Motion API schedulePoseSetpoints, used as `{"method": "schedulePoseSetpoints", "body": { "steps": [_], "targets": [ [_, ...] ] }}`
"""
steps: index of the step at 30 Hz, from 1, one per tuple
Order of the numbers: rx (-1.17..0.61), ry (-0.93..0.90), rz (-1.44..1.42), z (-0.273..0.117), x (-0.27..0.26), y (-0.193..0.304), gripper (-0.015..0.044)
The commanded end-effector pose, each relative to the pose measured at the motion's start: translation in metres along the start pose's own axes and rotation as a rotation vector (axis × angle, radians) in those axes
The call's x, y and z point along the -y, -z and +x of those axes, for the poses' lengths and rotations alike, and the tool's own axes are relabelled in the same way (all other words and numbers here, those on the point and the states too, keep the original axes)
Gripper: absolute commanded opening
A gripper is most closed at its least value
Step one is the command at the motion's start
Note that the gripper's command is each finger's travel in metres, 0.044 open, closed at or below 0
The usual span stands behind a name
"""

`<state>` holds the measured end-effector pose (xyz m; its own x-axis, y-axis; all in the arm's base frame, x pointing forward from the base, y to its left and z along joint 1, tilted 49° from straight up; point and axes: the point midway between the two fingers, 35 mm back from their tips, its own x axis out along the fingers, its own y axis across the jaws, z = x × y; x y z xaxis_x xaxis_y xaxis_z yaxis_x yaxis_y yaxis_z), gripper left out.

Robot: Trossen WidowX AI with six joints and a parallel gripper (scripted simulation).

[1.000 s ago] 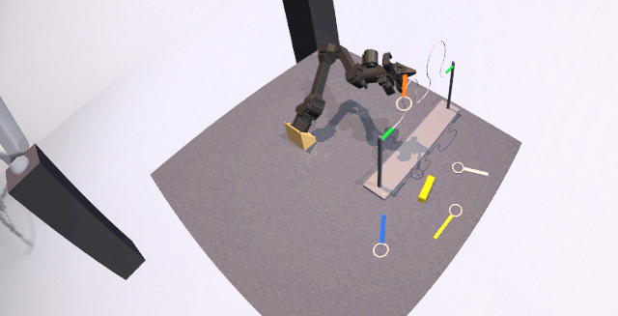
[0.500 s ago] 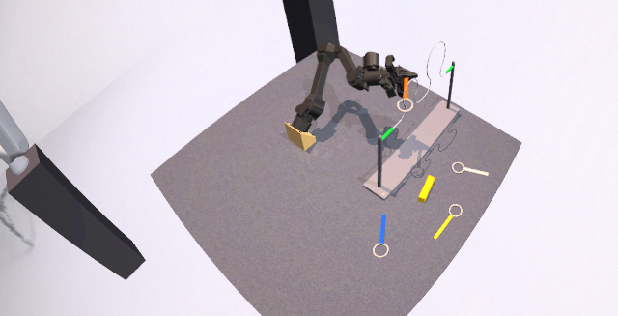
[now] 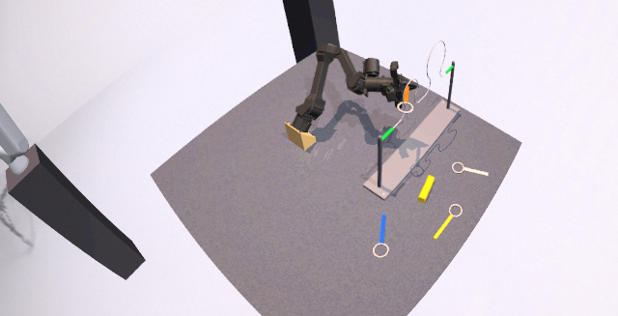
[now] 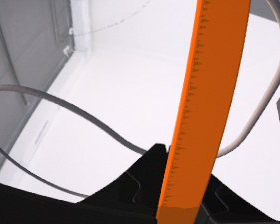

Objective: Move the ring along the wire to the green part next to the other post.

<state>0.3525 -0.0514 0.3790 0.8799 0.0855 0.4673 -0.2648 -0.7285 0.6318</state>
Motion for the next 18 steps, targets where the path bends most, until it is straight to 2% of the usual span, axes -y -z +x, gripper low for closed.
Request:
{"method": "schedulePoseSetpoints", "body": {
  "steps": [1, 18],
  "targets": [
    [-0.009, 0.049, -0.074, -0.003, 0.016, -0.002, -0.015],
    [-0.054, 0.229, -0.393, -0.018, 0.071, -0.015, -0.015]
  ]
}}
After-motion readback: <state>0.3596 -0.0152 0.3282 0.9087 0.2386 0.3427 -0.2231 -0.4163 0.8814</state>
